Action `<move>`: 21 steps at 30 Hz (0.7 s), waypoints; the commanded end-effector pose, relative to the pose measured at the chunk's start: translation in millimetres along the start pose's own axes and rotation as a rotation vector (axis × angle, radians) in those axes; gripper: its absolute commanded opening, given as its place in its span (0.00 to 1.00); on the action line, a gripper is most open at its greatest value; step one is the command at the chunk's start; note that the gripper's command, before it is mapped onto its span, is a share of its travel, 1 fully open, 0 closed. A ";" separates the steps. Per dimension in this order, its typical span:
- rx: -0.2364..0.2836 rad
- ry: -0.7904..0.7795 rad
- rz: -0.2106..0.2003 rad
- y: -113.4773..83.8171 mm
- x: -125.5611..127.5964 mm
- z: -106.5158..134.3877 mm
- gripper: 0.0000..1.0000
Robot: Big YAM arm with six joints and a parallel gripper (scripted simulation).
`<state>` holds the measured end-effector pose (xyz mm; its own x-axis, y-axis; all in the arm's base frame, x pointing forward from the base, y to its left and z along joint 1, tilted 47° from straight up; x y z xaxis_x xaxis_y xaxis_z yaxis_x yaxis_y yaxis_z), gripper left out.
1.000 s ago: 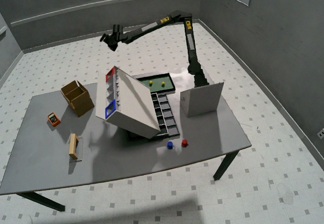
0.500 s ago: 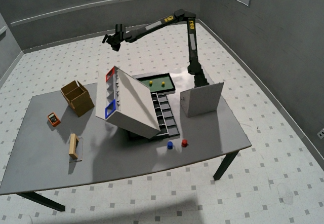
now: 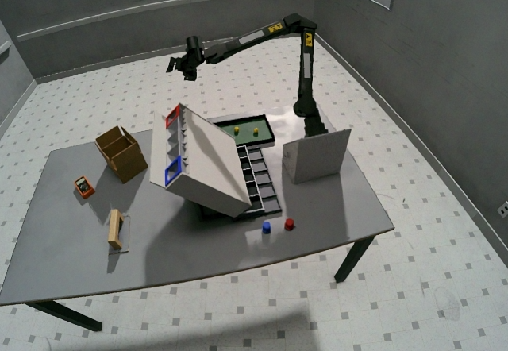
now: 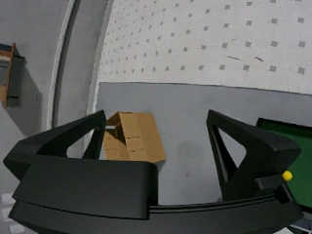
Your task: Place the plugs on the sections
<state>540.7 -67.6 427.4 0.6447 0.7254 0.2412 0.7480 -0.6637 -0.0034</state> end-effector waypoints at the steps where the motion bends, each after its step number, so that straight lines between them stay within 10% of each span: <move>1: 0.012 -0.028 -0.023 -17.4 7.7 -5.8 1.00; 21: 0.259 -0.362 -0.018 -107.1 -16.7 59.9 1.00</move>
<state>470.6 -13.3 365.2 0.6321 0.7689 -0.0959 0.7374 -0.6349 -0.2303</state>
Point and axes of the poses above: the point where the finger pads meet when closed, its own y axis out along the fingers, its own x axis across the jaws, z = x × y, the point moved 1 cm from there along -y, back along the fingers, and after that the axes turned 7 degrees about -y, right-handed, at the moved point
